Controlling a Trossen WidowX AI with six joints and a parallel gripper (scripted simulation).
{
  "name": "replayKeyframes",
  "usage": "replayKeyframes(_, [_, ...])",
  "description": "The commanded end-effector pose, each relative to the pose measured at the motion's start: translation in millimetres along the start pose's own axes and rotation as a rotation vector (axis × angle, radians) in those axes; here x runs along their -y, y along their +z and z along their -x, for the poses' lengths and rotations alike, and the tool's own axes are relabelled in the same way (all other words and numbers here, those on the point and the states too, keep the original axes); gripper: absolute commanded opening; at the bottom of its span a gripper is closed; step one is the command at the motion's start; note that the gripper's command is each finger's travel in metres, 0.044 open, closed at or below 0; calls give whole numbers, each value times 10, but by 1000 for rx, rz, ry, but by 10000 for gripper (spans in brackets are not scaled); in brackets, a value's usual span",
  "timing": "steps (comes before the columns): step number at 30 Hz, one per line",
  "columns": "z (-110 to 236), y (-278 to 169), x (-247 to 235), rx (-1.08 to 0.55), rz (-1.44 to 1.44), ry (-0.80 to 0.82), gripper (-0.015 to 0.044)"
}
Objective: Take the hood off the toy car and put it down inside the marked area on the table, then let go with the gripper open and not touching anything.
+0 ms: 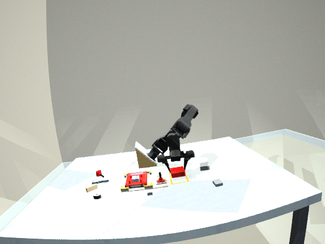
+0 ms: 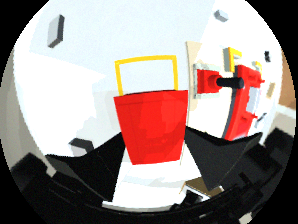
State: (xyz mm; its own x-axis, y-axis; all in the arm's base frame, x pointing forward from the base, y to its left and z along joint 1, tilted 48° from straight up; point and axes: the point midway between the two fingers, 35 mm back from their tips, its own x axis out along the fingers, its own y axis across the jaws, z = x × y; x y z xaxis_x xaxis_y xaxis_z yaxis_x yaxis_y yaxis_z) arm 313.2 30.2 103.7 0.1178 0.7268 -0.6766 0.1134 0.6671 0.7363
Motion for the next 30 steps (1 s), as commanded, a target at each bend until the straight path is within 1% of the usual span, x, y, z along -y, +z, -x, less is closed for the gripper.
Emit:
replayKeyframes(1, [-25,-3,-5,0,-2,4,0])
replayKeyframes(29, [-158,-5,-8,0,-2,5,0])
replayKeyframes(30, [-139,0,-4,1,1,1,26])
